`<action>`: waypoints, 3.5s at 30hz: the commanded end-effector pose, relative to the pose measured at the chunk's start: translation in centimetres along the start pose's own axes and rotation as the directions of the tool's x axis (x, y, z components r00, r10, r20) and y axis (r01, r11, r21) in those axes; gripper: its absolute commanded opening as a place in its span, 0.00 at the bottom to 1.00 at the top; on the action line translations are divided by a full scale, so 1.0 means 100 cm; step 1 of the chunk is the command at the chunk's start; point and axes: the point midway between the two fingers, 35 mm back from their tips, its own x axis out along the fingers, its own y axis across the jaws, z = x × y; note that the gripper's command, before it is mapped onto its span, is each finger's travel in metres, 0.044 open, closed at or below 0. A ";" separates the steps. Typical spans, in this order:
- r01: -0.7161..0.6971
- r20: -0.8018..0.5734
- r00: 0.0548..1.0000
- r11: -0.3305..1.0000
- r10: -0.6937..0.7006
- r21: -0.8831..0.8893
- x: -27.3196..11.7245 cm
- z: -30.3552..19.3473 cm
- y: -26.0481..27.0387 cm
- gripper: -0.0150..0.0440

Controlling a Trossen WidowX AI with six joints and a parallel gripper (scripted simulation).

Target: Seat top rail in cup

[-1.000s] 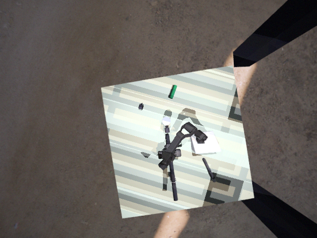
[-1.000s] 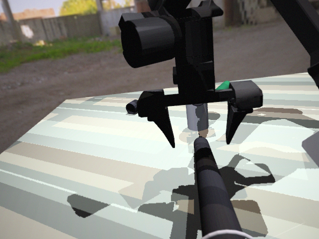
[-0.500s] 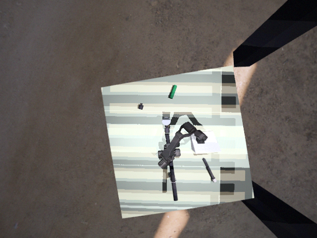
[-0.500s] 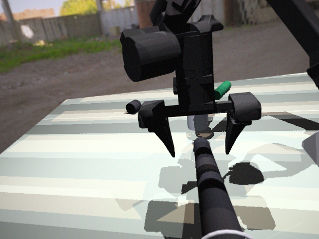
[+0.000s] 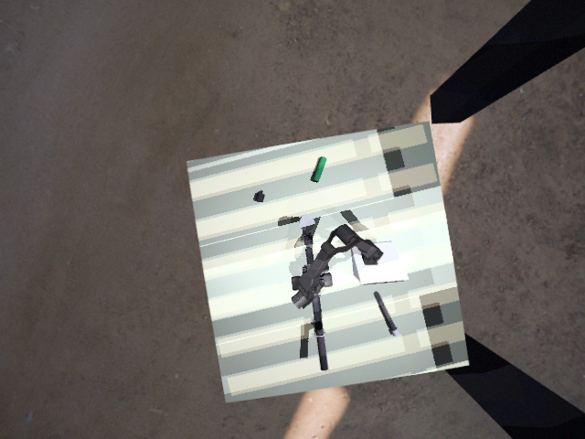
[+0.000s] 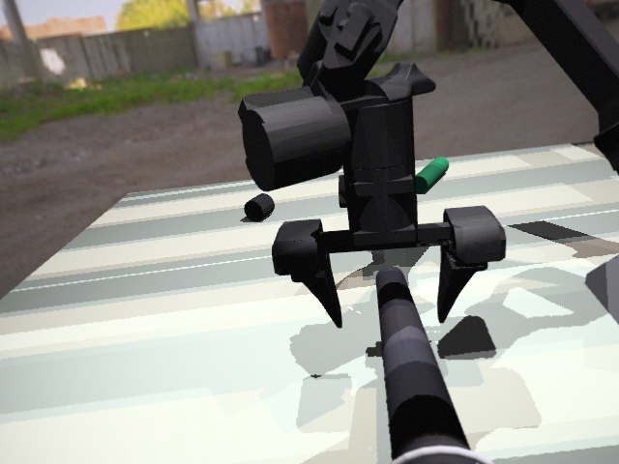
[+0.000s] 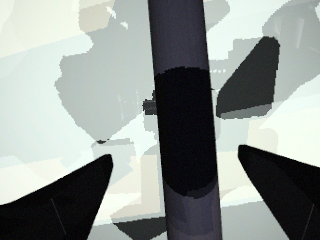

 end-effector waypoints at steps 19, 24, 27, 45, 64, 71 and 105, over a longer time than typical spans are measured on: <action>0.004 0.007 1.000 1.000 -0.004 -0.006 0.021 0.002 -0.003 0.64; 0.004 0.007 1.000 1.000 -0.004 -0.006 0.021 0.002 -0.003 0.52; 0.004 0.007 1.000 1.000 -0.004 -0.006 0.021 0.002 -0.003 0.49; 0.021 0.087 0.996 1.000 -0.020 -0.001 -0.004 0.003 -0.006 0.25; 0.014 0.252 0.968 1.000 -0.016 0.008 -0.046 0.009 -0.008 0.25; 0.020 0.244 0.970 1.000 -0.021 0.009 -0.043 0.008 -0.008 0.25; 0.026 0.247 0.969 1.000 -0.027 0.006 -0.049 0.026 -0.006 0.25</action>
